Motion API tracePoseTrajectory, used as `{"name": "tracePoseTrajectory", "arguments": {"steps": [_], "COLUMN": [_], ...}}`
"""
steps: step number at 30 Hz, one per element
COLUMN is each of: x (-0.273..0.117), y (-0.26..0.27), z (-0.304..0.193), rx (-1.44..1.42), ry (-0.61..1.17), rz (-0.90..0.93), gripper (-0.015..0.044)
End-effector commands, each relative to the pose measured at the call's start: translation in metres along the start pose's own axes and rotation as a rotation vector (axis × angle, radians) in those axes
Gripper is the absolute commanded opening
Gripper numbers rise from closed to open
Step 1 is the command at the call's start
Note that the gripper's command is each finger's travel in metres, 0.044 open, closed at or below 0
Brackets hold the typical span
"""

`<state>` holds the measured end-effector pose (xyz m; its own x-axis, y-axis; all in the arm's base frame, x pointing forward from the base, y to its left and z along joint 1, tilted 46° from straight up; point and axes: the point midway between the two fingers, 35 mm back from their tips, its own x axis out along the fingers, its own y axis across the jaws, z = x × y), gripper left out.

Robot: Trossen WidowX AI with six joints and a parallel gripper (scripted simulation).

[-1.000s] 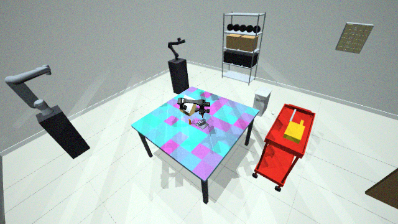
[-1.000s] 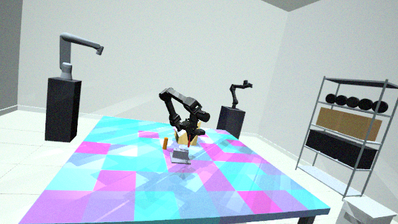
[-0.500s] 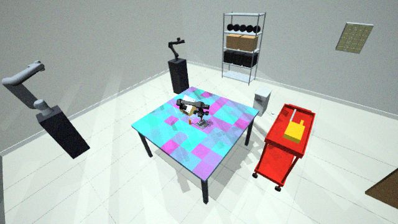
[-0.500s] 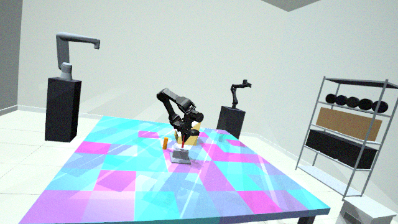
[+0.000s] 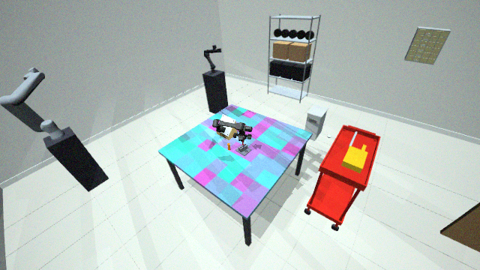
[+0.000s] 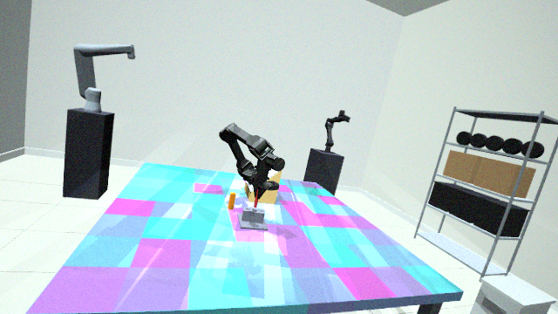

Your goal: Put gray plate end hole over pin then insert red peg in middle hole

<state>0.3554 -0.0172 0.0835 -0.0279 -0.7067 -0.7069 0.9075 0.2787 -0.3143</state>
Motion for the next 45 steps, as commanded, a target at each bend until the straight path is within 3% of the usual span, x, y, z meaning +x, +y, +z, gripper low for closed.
{"name": "tracePoseTrajectory", "arguments": {"steps": [1, 45], "x": [0.000, 0.017], "y": [0.000, -0.001], "z": [0.001, 0.001], "rx": [-0.003, 0.003], "ry": [-0.006, 0.000], "rz": [0.000, 0.002], "gripper": [0.0000, 0.0000]}}
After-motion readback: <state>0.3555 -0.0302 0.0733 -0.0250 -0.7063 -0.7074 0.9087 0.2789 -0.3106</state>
